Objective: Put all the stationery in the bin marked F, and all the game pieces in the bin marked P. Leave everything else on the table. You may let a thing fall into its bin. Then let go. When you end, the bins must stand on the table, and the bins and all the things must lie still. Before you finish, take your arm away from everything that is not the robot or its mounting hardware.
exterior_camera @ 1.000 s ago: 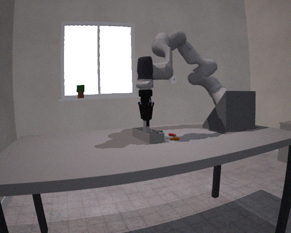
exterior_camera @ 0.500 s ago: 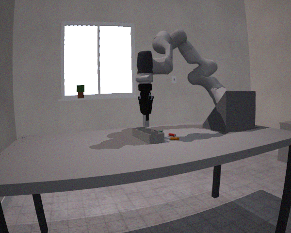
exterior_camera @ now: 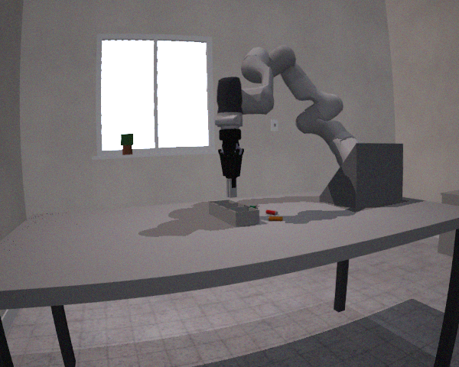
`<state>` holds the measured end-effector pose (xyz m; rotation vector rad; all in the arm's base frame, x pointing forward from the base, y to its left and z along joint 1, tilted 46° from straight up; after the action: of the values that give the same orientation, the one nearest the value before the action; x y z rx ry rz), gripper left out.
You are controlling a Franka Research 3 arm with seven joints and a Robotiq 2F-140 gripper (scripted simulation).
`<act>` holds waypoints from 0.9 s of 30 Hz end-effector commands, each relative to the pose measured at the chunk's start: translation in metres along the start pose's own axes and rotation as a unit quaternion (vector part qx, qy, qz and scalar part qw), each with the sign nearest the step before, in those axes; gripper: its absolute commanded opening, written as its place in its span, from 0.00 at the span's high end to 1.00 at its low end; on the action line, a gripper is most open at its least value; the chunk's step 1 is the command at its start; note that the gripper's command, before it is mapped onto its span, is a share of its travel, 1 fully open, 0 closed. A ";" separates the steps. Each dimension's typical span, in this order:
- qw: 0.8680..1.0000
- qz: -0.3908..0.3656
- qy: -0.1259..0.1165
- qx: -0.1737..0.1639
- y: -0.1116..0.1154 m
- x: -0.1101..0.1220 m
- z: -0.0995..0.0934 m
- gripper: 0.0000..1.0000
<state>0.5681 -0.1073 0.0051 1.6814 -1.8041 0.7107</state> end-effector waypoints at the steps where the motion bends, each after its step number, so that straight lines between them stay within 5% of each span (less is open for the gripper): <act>1: 1.000 0.001 0.001 -0.003 0.002 -0.018 0.000 0.95; 14: 1.000 0.001 0.001 -0.003 -0.001 -0.072 0.001 0.95; 27: 1.000 0.001 0.001 -0.003 -0.001 -0.072 0.022 0.95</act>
<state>0.5700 -0.0689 -0.0580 1.6808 -1.7903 0.7013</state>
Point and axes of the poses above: the point where the finger pads meet when closed, its own z axis out along the fingers, its own x axis across the jaws, y = z × x, the point moved 2 cm from there along -z, back along the fingers, and after that the axes turned 7 degrees about z, right-handed, at the moved point
